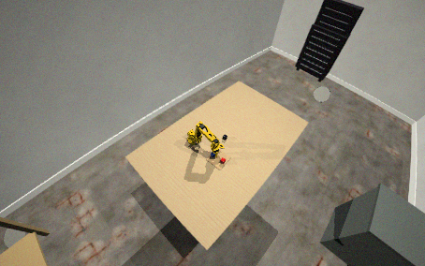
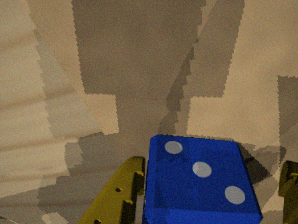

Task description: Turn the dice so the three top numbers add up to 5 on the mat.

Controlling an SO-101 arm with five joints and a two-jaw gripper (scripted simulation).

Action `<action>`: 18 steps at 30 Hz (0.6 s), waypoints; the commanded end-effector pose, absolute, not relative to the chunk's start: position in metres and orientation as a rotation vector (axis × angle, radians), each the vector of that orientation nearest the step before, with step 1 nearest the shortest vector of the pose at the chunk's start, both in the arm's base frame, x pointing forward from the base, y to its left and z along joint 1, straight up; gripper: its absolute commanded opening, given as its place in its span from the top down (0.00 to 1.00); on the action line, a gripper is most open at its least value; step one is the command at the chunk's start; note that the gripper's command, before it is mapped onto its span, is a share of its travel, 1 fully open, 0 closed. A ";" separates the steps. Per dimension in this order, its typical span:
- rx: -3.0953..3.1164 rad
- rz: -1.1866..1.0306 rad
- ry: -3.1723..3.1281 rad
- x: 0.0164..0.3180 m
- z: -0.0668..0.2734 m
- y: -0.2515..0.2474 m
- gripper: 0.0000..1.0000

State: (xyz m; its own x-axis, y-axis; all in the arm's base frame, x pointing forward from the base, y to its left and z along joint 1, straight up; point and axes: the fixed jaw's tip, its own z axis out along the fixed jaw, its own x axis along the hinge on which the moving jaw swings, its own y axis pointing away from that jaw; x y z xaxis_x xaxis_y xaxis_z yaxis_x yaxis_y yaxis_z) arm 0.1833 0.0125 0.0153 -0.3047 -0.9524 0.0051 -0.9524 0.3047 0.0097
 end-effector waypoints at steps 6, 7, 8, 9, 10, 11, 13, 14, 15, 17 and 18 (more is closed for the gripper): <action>1.861 0.010 -2.543 0.186 0.018 0.015 0.65; 1.861 0.010 -2.543 0.186 0.018 0.015 0.64; 1.861 0.010 -2.543 0.186 0.018 0.015 0.64; 1.861 0.010 -2.543 0.186 0.018 0.015 0.64; 1.861 0.010 -2.543 0.186 0.018 0.015 0.64; 1.861 0.010 -2.543 0.186 0.018 0.015 0.64; 1.861 0.010 -2.543 0.186 0.018 0.015 0.64; 1.861 0.010 -2.543 0.186 0.018 0.015 0.64; 1.861 0.010 -2.543 0.186 0.018 0.015 0.64; 1.861 0.010 -2.543 0.186 0.020 0.015 0.64; 1.861 0.010 -2.543 0.187 0.021 0.015 0.64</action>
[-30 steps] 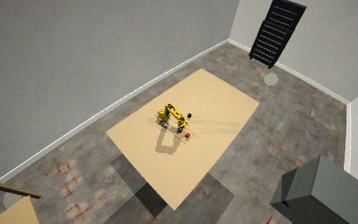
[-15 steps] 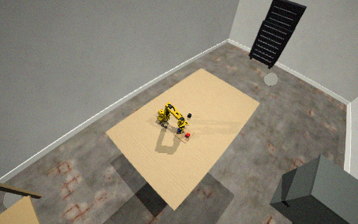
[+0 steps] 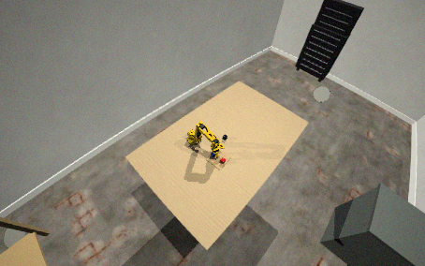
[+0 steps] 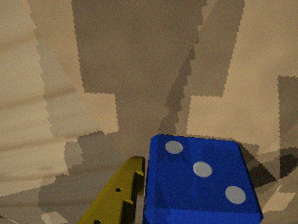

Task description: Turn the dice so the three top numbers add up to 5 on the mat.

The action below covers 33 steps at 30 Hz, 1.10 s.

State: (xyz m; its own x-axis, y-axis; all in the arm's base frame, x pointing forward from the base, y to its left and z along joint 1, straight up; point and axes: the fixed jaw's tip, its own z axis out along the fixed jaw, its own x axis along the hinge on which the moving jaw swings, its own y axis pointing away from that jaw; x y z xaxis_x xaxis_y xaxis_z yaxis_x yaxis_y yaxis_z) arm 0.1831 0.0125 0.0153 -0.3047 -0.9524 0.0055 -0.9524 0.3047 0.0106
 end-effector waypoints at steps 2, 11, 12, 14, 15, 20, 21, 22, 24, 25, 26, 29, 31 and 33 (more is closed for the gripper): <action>1.861 0.010 -2.543 0.187 0.025 0.015 0.64; 1.861 0.010 -2.543 0.189 0.047 0.015 0.64; 1.861 0.010 -2.543 0.189 0.051 0.015 0.64; 1.861 0.010 -2.543 0.189 0.058 0.015 0.64; 1.861 0.010 -2.543 0.188 0.062 0.015 0.64; 1.861 0.010 -2.543 0.186 0.074 0.015 0.64; 1.861 0.010 -2.543 0.186 0.076 0.015 0.64; 1.861 0.010 -2.543 0.186 0.076 0.015 0.64; 1.861 0.010 -2.543 0.186 0.078 0.015 0.64; 1.861 0.010 -2.543 0.186 0.078 0.015 0.64; 1.861 0.010 -2.543 0.186 0.078 0.015 0.64; 1.861 0.010 -2.543 0.186 0.078 0.015 0.64; 1.861 0.010 -2.543 0.186 0.078 0.015 0.64; 1.861 0.010 -2.543 0.186 0.078 0.015 0.64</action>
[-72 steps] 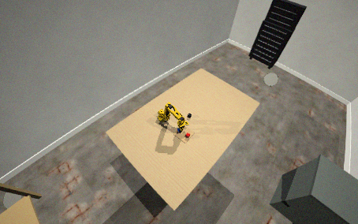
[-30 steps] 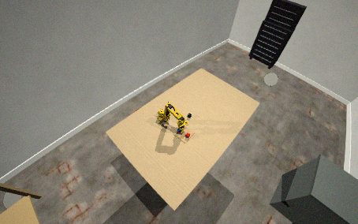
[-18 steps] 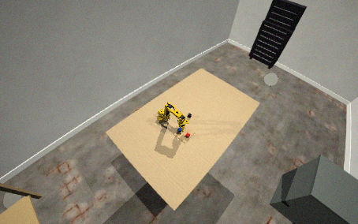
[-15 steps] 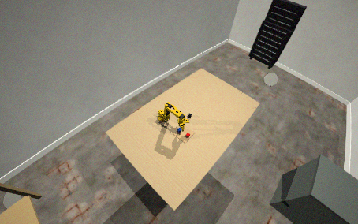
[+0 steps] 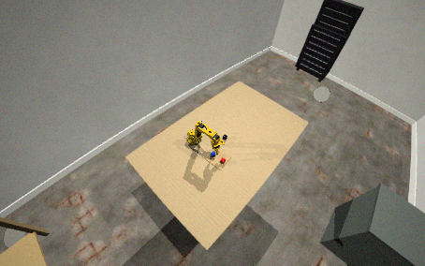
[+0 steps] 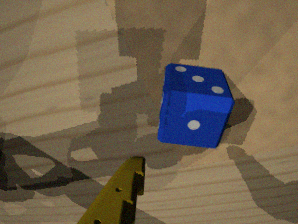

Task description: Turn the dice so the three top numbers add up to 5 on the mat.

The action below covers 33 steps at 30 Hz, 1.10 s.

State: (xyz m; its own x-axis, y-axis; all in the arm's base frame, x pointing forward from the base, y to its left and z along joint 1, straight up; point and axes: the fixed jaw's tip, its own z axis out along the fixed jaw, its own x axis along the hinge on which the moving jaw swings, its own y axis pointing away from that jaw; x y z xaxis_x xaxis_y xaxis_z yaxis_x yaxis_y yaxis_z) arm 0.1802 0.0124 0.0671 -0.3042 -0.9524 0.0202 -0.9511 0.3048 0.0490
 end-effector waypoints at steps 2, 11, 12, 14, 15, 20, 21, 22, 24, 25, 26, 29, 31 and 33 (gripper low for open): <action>1.861 0.010 -2.543 0.186 0.078 0.015 0.64; 1.861 0.010 -2.543 0.186 0.078 0.015 0.64; 1.861 0.010 -2.543 0.186 0.078 0.015 0.64; 1.861 0.010 -2.543 0.186 0.078 0.015 0.64; 1.861 0.010 -2.544 0.186 0.078 0.015 0.64; 1.853 0.010 -2.550 0.186 0.078 0.016 0.64; 1.849 0.010 -2.552 0.186 0.078 0.016 0.64; 1.845 0.010 -2.555 0.186 0.078 0.017 0.64; 1.835 0.010 -2.564 0.187 0.078 0.018 0.64; 1.828 0.010 -2.569 0.187 0.078 0.019 0.64; 1.821 0.010 -2.574 0.188 0.078 0.020 0.64; 1.812 0.011 -2.581 0.188 0.078 0.021 0.64; 1.792 0.011 -2.595 0.189 0.078 0.024 0.64; 1.768 0.011 -2.613 0.190 0.078 0.028 0.64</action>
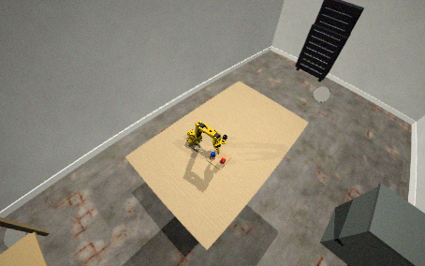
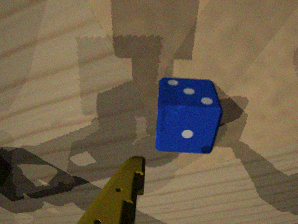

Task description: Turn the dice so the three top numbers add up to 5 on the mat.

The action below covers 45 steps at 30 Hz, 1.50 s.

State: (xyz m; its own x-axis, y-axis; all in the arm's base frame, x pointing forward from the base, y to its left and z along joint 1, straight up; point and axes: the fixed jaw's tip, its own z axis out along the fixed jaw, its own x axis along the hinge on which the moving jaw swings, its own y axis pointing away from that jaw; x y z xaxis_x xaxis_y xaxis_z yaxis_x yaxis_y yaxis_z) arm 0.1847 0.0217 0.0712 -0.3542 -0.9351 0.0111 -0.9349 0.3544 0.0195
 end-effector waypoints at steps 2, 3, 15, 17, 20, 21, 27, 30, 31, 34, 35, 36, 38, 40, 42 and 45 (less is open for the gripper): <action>1.740 0.011 -2.633 0.191 0.078 0.032 0.64; 1.725 0.011 -2.644 0.191 0.077 0.034 0.64; 1.511 0.008 -2.782 0.196 0.077 0.064 0.64; 1.456 0.007 -2.813 0.197 0.076 0.072 0.65; 1.368 0.003 -2.861 0.197 0.076 0.084 0.65; 1.338 0.002 -2.876 0.197 0.075 0.089 0.65; 1.143 -0.008 -2.966 0.194 0.073 0.116 0.65; 1.109 -0.010 -2.980 0.193 0.073 0.120 0.65; 1.075 -0.012 -2.993 0.192 0.073 0.125 0.65; 0.973 -0.019 -3.030 0.189 0.071 0.138 0.65; 0.939 -0.022 -3.041 0.188 0.071 0.143 0.65; 0.905 -0.024 -3.052 0.186 0.071 0.147 0.65; 0.838 -0.029 -3.072 0.183 0.070 0.156 0.65; 0.773 -0.035 -3.090 0.180 0.069 0.164 0.65; 0.710 -0.040 -3.105 0.176 0.068 0.172 0.65; 0.622 -0.048 -3.124 0.171 0.067 0.183 0.65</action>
State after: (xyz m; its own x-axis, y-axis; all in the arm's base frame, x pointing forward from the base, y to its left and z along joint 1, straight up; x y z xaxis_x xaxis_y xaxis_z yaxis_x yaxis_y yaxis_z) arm 0.1725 0.1680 0.0574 -0.8991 -0.4376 -0.0146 -0.4377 0.8991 0.0033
